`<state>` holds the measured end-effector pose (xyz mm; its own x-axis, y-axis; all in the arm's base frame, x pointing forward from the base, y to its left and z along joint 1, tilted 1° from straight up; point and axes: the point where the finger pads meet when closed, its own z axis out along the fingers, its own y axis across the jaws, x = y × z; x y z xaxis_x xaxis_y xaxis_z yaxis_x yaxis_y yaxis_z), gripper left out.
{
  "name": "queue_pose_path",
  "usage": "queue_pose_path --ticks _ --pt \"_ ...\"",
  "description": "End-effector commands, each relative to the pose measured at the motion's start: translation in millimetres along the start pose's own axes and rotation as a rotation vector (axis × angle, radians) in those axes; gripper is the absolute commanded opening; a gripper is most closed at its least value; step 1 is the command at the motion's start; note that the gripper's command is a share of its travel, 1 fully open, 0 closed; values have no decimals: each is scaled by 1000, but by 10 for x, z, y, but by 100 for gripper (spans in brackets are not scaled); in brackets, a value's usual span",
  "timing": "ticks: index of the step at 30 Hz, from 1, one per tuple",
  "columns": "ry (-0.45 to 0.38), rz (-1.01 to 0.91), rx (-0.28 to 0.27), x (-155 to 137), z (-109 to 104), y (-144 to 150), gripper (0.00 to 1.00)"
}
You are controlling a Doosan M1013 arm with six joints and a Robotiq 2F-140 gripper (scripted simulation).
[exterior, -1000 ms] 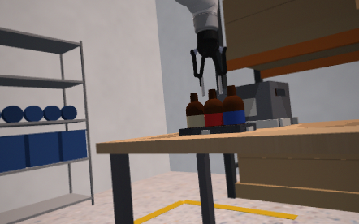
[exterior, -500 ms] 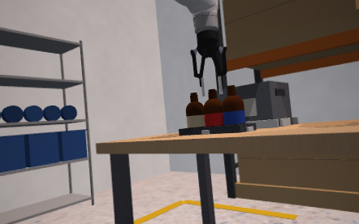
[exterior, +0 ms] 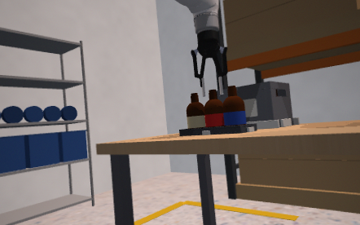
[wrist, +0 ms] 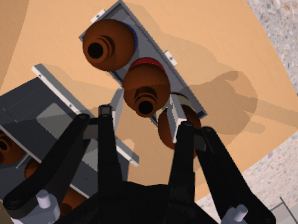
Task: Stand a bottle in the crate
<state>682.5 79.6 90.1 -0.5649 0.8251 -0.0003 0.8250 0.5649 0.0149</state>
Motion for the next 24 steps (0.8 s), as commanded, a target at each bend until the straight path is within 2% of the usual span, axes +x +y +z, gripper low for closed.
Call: queue_pose_path --ticks 1,9,10,24 --pt "-2 -4 2 27 28 11 38" --pt "-2 -4 2 27 28 11 38" --pt "-2 -4 2 27 28 11 0" --pt "-2 -4 2 27 28 11 0"
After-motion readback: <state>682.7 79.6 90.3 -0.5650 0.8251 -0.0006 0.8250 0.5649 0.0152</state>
